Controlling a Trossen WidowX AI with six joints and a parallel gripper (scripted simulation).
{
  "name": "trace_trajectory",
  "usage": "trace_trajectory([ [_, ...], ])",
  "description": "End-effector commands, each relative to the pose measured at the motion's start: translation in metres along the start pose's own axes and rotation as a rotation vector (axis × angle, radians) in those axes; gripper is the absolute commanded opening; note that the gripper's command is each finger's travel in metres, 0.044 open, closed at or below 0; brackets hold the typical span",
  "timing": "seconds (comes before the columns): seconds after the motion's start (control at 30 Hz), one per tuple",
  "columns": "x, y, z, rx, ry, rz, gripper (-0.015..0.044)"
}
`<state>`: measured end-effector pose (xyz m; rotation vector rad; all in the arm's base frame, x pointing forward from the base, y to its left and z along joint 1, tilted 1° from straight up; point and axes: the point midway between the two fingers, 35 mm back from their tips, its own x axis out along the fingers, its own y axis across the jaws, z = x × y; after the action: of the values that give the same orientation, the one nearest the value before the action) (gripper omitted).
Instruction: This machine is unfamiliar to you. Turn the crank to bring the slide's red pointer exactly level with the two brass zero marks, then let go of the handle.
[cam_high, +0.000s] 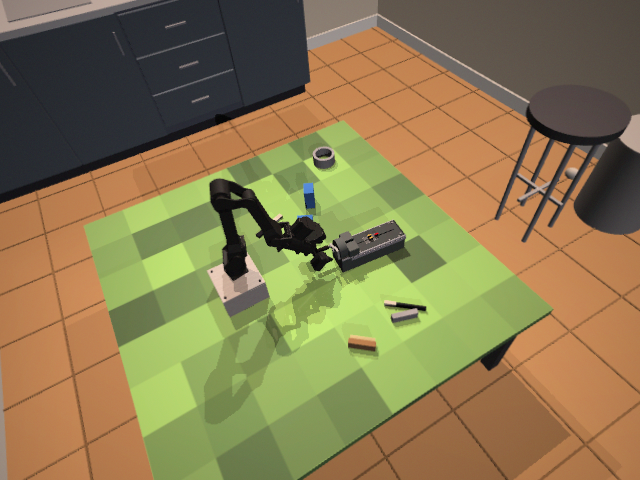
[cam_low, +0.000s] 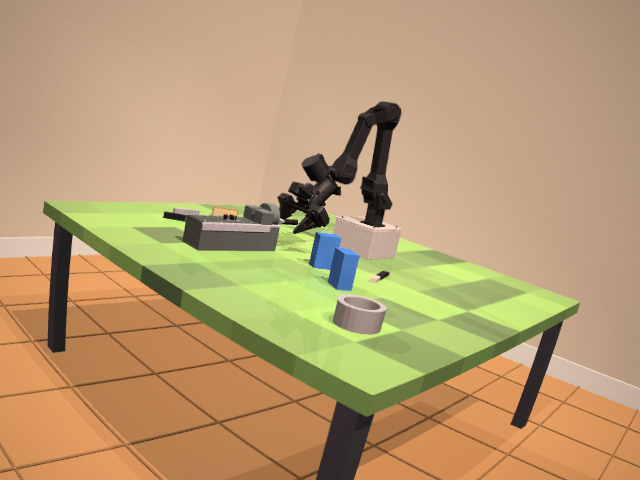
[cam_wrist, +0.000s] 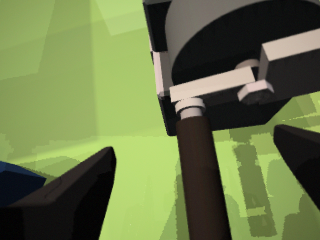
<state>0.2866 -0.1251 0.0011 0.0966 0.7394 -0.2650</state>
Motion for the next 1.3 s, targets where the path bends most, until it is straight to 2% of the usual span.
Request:
trace_trajectory([
  [0.0, 0.001, 0.001, -0.005, 0.006, 0.005, 0.001, 0.0440],
  [0.57, 0.001, 0.001, -0.005, 0.006, 0.005, 0.001, 0.0000],
  [1.27, -0.009, 0.002, 0.005, 0.006, 0.005, 0.001, 0.0000],
])
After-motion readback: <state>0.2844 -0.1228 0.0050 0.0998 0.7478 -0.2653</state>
